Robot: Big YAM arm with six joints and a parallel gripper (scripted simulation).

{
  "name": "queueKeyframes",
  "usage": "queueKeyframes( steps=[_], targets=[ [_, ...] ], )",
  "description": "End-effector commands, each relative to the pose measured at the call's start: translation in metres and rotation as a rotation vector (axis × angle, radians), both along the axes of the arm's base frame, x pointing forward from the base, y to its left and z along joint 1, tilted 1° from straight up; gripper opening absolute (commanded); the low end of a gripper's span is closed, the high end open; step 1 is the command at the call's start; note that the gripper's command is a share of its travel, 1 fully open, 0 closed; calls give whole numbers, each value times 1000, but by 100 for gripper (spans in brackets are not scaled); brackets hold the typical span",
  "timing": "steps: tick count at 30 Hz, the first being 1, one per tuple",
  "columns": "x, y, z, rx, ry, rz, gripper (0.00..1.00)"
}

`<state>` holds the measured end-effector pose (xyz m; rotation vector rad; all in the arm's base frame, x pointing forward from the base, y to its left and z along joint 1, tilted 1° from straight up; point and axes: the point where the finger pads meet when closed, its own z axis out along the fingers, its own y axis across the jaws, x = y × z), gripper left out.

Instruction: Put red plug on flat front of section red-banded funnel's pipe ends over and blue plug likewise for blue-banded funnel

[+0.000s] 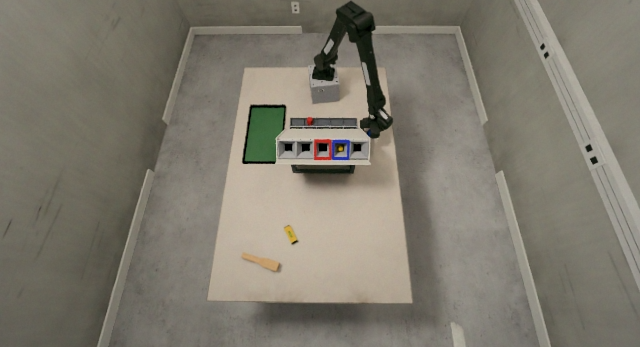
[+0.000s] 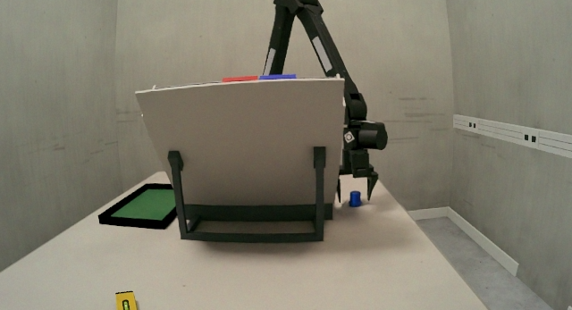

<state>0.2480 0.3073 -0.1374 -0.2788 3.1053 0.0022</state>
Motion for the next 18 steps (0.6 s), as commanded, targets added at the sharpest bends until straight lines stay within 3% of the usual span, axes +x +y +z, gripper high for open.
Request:
queueKeyframes(
  steps=[1,2,18],
  targets=[
    [8,8,4,11,-10,1,87],
    [3,4,3,11,-10,1,0],
    [3,4,3,11,-10,1,0]
  ],
)
